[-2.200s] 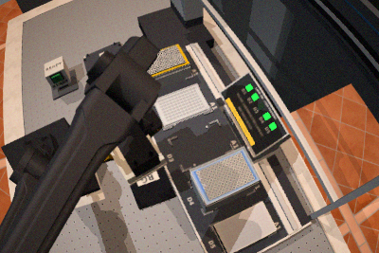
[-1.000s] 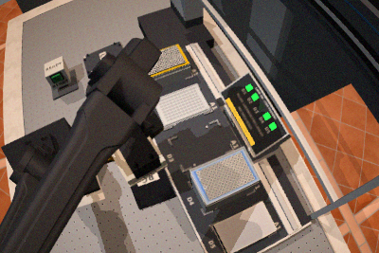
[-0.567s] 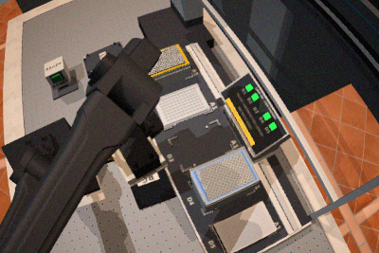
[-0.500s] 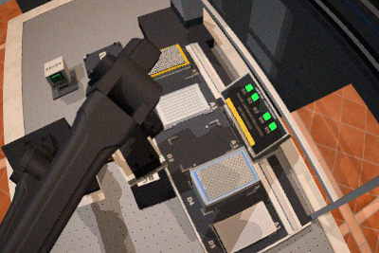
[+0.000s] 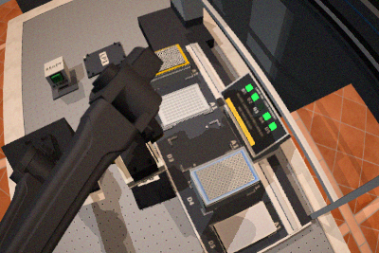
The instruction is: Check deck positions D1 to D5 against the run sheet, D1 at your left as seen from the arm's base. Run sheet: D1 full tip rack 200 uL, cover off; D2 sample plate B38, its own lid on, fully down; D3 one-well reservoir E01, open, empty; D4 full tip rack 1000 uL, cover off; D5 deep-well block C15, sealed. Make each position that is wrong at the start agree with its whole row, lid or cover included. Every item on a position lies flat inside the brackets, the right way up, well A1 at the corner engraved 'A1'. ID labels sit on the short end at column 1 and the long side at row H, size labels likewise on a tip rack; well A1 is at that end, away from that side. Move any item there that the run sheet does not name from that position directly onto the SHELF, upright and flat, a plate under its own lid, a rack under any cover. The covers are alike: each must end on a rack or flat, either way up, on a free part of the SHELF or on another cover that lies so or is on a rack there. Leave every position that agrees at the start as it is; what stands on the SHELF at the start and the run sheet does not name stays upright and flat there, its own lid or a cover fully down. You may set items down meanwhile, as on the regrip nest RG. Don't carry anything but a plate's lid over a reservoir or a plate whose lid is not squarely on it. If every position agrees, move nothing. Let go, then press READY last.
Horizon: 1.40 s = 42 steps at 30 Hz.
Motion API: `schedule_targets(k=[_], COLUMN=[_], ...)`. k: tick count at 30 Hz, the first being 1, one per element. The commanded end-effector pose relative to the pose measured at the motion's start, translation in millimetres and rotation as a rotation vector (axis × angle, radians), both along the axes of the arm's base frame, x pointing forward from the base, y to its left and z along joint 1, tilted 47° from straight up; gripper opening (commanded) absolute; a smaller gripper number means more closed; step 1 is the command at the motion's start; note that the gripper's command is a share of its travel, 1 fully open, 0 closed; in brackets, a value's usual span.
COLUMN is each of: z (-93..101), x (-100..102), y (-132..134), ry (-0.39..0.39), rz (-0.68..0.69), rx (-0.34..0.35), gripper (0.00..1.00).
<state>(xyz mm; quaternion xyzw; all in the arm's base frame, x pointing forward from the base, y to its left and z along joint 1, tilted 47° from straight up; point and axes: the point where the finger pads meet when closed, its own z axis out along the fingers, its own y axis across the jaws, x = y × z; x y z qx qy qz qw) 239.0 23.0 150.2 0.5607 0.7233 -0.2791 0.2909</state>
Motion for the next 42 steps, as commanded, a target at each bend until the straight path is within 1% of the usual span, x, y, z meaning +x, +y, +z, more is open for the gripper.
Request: schedule_targets(k=[1, 4, 5, 6, 7, 21, 22, 23, 24, 36, 38, 39, 40, 42], z=[0.1, -0.8, 4.9, -2.1, -4.1, -17.6, -11.6, -18.3, -20.8, -35.1, -35.1, -30.0, -36.6, -40.2], x=[5.8, 6.0, 13.7, 7.6, 6.7, 9.3, 18.2, 11.7, 10.0, 12.8, 12.8, 21.4, 14.7, 13.6], y=[-1.6, -2.8, 3.3, -4.4, -6.3, -20.3, -14.8, -21.6, -23.8, -38.4, -38.4, -35.6, -40.3, -43.3], ry=[-0.051, -0.055, -0.08, -0.066, -0.067, -0.113, -0.139, -0.126, -0.125, -0.116, -0.116, -0.136, -0.118, -0.113], rz=[-0.02, -0.024, -0.019, -0.031, -0.034, -0.078, -0.076, -0.086, -0.089, -0.085, -0.085, -0.085, -0.085, -0.085], rx=[0.021, 0.022, 0.038, 0.025, 0.024, 0.03, 0.045, 0.033, 0.031, 0.027, 0.027, 0.039, 0.028, 0.026], gripper=[0.0, 0.0, 0.0, 0.0, 0.0, 0.0, 0.0, 0.0, 0.0, 0.0, 0.0, 0.0, 0.0, 0.0])
